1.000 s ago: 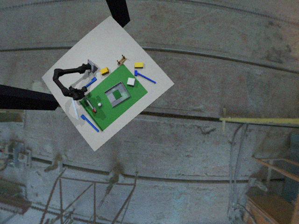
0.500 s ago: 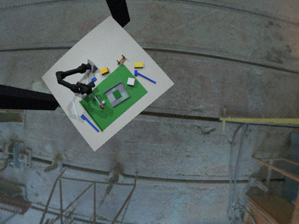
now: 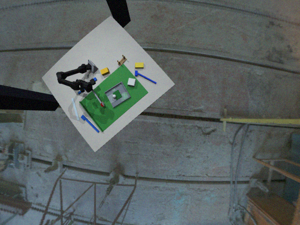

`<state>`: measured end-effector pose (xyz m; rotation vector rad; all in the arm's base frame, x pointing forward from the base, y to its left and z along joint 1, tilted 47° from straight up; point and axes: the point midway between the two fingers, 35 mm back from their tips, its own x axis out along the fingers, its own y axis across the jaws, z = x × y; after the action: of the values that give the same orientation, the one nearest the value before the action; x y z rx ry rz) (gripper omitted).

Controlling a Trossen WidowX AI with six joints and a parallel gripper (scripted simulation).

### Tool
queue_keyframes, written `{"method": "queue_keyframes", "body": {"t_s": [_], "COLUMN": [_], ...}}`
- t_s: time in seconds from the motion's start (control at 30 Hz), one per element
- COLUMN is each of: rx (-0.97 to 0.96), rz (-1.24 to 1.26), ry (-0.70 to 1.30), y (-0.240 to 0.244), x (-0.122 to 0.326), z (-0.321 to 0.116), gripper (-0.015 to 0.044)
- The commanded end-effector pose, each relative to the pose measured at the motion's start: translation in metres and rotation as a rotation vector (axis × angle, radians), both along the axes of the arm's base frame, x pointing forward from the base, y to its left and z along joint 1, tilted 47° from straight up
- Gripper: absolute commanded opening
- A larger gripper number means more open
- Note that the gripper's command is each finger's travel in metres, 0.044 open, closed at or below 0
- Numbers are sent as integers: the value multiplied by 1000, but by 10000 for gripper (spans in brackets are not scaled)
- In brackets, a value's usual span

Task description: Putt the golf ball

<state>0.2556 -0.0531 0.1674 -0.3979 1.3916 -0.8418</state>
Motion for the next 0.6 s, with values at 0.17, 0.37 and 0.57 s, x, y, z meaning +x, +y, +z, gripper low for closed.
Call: {"method": "queue_keyframes", "body": {"t_s": [0.17,0.37,0.57], "rx": [5,5,5], "rz": [21,21,21], "ry": [-11,-11,-11], "y": [13,13,13], "x": [1,1,1], "z": [12,12,12], "gripper": [0,0,0]}}
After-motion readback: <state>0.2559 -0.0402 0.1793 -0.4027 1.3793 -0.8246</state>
